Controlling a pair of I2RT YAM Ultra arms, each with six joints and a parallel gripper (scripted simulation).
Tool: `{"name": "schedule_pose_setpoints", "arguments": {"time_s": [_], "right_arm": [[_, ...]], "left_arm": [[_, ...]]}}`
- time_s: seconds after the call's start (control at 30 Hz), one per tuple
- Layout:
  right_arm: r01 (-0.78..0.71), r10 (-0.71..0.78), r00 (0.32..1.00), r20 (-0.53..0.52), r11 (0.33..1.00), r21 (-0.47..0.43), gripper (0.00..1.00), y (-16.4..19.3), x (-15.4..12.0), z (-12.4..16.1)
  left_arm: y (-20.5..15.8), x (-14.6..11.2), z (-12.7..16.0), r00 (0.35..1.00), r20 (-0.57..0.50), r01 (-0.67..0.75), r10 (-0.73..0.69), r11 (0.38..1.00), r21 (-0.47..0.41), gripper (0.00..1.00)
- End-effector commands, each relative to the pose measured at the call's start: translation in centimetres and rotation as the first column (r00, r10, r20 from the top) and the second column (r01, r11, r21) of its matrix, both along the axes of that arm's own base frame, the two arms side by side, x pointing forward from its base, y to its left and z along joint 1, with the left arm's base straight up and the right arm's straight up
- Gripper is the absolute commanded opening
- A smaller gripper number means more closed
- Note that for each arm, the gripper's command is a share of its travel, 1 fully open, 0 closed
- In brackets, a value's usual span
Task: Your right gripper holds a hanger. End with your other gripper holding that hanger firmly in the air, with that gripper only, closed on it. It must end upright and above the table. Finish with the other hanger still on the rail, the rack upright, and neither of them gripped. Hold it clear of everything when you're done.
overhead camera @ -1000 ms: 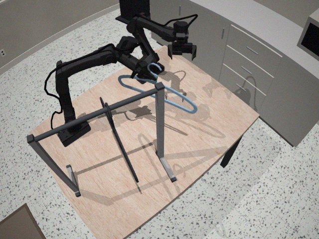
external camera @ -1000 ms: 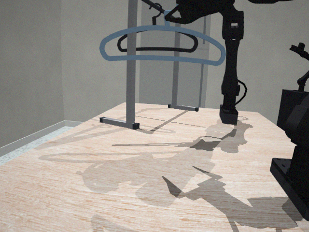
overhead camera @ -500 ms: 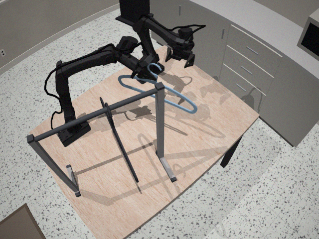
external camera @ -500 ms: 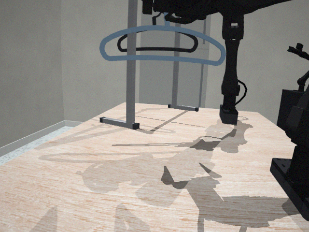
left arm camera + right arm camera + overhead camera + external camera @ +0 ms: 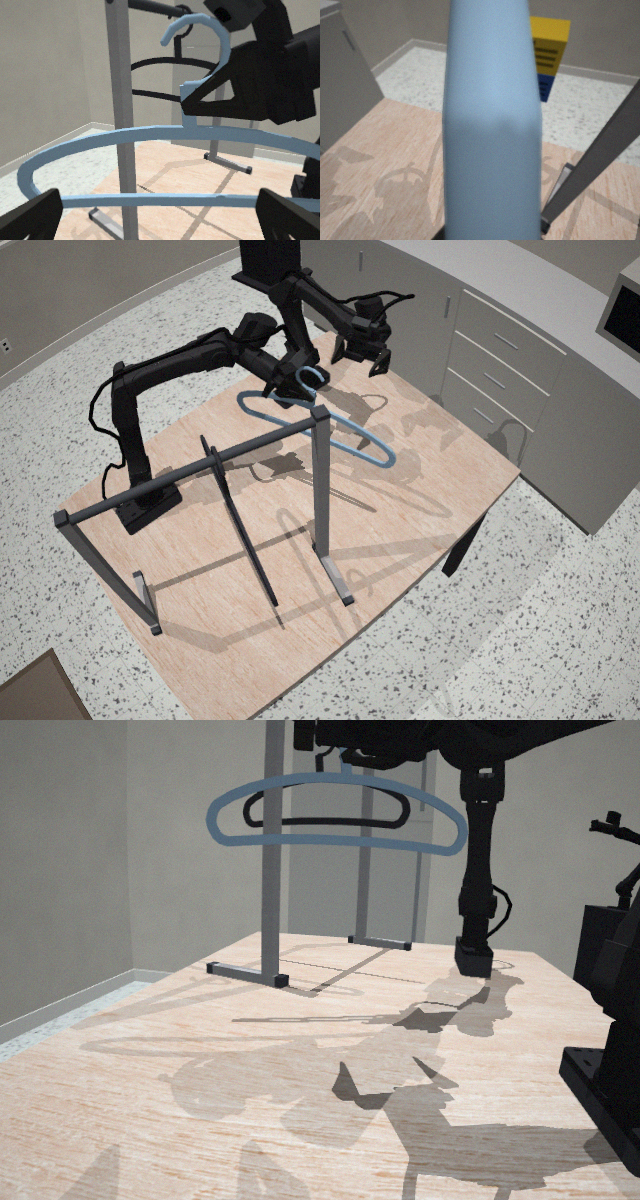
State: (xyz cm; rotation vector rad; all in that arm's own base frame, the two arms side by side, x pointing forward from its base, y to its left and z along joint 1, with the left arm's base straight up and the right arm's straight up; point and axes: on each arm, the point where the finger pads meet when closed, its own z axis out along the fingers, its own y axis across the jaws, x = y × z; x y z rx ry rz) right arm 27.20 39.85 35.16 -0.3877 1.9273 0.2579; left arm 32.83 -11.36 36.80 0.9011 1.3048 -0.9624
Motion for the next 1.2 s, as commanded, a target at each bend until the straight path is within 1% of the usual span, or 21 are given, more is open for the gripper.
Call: {"name": "schedule_pose_setpoints", "arguments": {"time_s": [0.0,0.37,0.47,0.5,0.53,0.57,0.6,0.67,0.7,0.73,0.87,1.03,1.17], "right_arm": [[0.003,-0.003,1.0,0.008,1.0,0.018,0.01,-0.2,0.0,0.8],[0.003,-0.003,1.0,0.008,1.0,0.018,0.01,-0.2,0.0,0.8],[0.003,-0.003,1.0,0.008,1.0,0.018,0.01,-0.2,0.0,0.8],[0.003,-0.003,1.0,0.008,1.0,0.018,0.01,-0.2,0.0,0.8],[0.003,-0.003,1.0,0.008,1.0,0.018,0.01,-0.2,0.0,0.8],[0.003,-0.003,1.0,0.008,1.0,0.018,0.01,-0.2,0.0,0.8],[0.003,-0.003,1.0,0.008,1.0,0.018,0.01,-0.2,0.0,0.8],[0.003,-0.003,1.0,0.008,1.0,0.018,0.01,-0.2,0.0,0.8],[0.003,-0.003,1.0,0.008,1.0,0.018,0.01,-0.2,0.0,0.8],[0.003,-0.003,1.0,0.008,1.0,0.018,0.01,-0.2,0.0,0.8],[0.003,-0.003,1.0,0.008,1.0,0.018,0.01,-0.2,0.0,0.8],[0.003,-0.003,1.0,0.008,1.0,0.018,0.01,-0.2,0.0,0.8],[0.003,-0.003,1.0,0.008,1.0,0.018,0.01,-0.2,0.0,0.8]], "left_arm": [[-0.4,-0.1,-0.2,1.0,-0.004,0.018,-0.018,1.0,-0.011,1.0],[-0.4,-0.1,-0.2,1.0,-0.004,0.018,-0.018,1.0,-0.011,1.0],[-0.3,0.5,-0.3,0.996,-0.085,-0.001,-0.002,0.999,-0.04,0.66],[-0.3,0.8,-0.5,0.991,-0.133,-0.009,0.001,0.998,-0.056,0.55],[-0.5,1.0,-0.7,0.983,-0.183,-0.015,0.001,0.997,-0.072,0.47],[-0.7,1.3,-0.5,0.974,-0.226,-0.02,0.0,0.996,-0.088,0.47],[-1.0,1.5,-0.5,0.955,-0.296,-0.027,-0.008,0.993,-0.112,0.47],[-1.0,1.5,-0.5,0.955,-0.296,-0.027,-0.008,0.993,-0.112,0.47],[-1.4,1.9,-0.8,0.924,-0.383,-0.04,-0.017,0.989,-0.141,0.47],[-1.9,2.1,-0.8,0.894,-0.447,-0.048,-0.031,0.985,-0.164,0.47],[-3.3,2.9,-0.9,0.783,-0.616,-0.076,-0.083,0.971,-0.227,0.47],[-5.0,3.8,-1.2,0.597,-0.786,-0.13,-0.161,0.947,-0.293,0.47],[-6.2,4.6,-1.5,0.434,-0.872,-0.179,-0.225,0.927,-0.329,0.47]]}}
